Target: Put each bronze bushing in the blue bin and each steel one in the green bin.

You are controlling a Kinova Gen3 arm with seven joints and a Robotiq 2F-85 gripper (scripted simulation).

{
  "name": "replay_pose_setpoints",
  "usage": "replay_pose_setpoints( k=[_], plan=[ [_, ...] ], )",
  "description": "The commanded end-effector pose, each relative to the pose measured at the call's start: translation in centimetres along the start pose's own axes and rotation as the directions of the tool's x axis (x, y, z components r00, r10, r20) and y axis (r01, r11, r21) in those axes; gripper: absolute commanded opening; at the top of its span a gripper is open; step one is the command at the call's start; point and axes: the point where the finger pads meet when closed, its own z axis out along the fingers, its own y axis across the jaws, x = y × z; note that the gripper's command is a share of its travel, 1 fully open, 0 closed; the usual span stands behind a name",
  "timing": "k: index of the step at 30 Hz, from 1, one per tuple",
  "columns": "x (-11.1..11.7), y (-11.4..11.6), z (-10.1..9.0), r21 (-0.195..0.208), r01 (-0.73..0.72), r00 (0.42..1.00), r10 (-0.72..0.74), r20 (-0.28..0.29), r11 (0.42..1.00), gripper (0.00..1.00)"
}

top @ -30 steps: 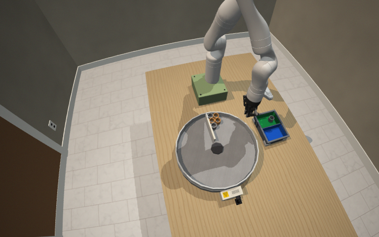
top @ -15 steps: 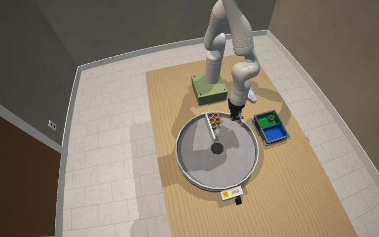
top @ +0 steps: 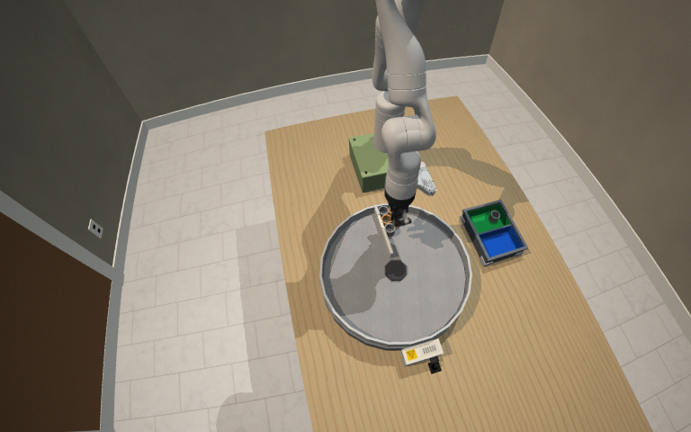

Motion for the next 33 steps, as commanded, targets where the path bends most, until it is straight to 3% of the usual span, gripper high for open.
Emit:
replay_pose_setpoints(
  k=[1,6,33],
  plan=[
    [-0.8,-0.1,0.0,0.000,-0.022,1.000,0.022,-0.001,1.000,0.14],
    [-0.8,-0.1,0.0,0.000,-0.022,1.000,0.022,-0.001,1.000,0.14],
    [-0.8,-0.1,4.4,0.000,-0.022,1.000,0.022,0.001,1.000,0.14]
  ],
)
